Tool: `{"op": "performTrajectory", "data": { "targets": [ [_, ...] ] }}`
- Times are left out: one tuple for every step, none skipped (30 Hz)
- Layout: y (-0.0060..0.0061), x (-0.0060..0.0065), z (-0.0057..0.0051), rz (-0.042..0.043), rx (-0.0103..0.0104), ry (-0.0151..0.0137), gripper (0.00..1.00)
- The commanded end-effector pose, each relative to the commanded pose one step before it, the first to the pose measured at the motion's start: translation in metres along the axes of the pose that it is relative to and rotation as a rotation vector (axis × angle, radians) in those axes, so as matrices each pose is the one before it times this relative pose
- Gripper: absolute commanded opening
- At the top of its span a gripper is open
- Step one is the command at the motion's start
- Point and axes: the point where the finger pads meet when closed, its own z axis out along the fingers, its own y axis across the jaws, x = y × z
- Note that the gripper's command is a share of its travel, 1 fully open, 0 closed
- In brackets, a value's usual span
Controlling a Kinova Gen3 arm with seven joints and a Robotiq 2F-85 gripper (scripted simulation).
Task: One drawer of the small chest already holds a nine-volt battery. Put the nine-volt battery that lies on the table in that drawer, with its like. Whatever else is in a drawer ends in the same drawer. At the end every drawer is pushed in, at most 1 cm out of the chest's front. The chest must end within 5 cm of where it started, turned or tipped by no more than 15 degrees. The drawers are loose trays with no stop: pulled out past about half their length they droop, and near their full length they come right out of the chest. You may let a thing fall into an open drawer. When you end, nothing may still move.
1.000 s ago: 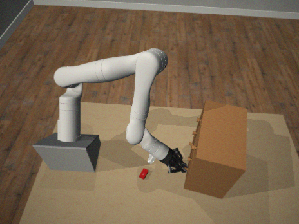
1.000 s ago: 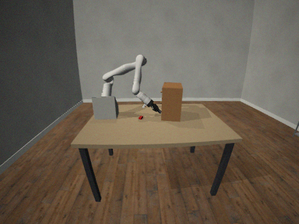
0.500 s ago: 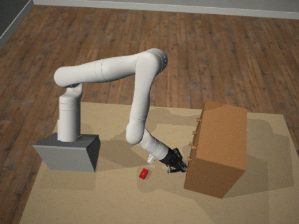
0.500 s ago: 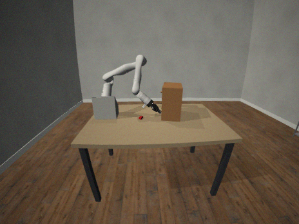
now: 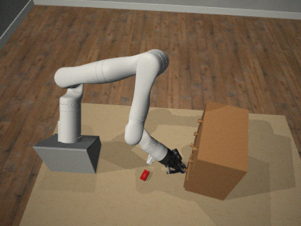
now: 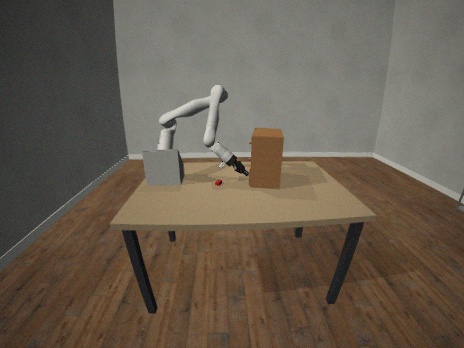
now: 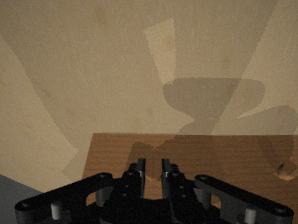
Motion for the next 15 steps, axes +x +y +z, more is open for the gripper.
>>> {"op": "performTrajectory", "data": {
  "targets": [
    [-0.00054,0.00057,-0.00209,0.00082,0.00105,-0.00114,0.13],
    [0.00000,0.00071,-0.00085,0.00000,0.00000,0.00000,0.13],
    [0.00001,0.00074,-0.00089,0.00001,-0.00001,-0.00001,0.13],
    [-0.00001,0.00078,-0.00092,-0.00001,0.00001,0.00001,0.13],
    [0.00000,0.00080,-0.00094,0.00000,0.00000,0.00000,0.13],
    [0.00000,0.00081,-0.00097,0.00000,0.00000,0.00000,0.13],
    [0.00001,0.00083,-0.00100,0.00001,-0.00001,-0.00001,0.13],
    [-0.00001,0.00086,-0.00102,-0.00001,0.00001,0.00001,0.13],
    [0.00000,0.00088,-0.00104,0.00000,0.00000,0.00000,0.13],
    [0.00000,0.00089,-0.00106,0.00000,-0.00001,-0.00001,0.13],
    [0.00000,0.00090,-0.00108,0.00000,0.00000,0.00000,0.13],
    [-0.00001,0.00092,-0.00109,-0.00001,0.00001,0.00001,0.13],
    [0.00000,0.00093,-0.00111,0.00000,0.00000,0.00000,0.13],
    [0.00001,0.00093,-0.00112,0.00001,-0.00001,-0.00001,0.13],
    [0.00000,0.00000,0.00000,0.00000,0.00000,0.00000,0.13]
  ]
}}
